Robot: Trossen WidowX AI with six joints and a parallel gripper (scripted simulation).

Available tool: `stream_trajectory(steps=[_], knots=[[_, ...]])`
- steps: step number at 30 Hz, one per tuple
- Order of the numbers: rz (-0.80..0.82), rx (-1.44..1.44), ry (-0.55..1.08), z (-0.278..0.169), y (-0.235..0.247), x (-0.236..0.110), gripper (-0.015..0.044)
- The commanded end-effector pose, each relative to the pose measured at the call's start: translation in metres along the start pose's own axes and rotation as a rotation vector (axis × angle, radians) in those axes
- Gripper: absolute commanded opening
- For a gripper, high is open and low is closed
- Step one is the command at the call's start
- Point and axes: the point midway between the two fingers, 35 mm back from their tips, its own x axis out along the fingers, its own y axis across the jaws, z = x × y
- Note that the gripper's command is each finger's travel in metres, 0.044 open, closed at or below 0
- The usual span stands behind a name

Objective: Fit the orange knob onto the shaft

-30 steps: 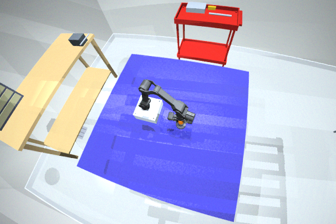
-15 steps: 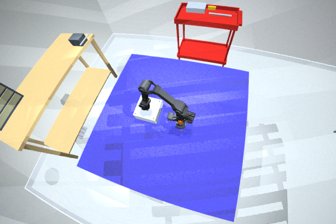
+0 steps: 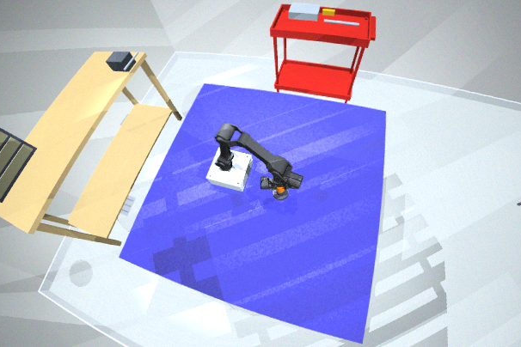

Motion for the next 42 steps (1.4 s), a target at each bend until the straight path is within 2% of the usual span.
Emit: stream_trajectory(steps=[1, 19, 27, 42], knots=[[-0.002, -0.006, 0.000, 0.0002, -0.0001, 0.0003, 0.0000], [-0.002, -0.006, 0.000, 0.0001, -0.0005, -0.0043, 0.0000], [-0.002, -0.215, 0.000, -0.0002, -0.0008, -0.0019, 0.0000], [-0.002, -0.215, 0.000, 0.0000, -0.0003, 0.0004, 0.0000]])
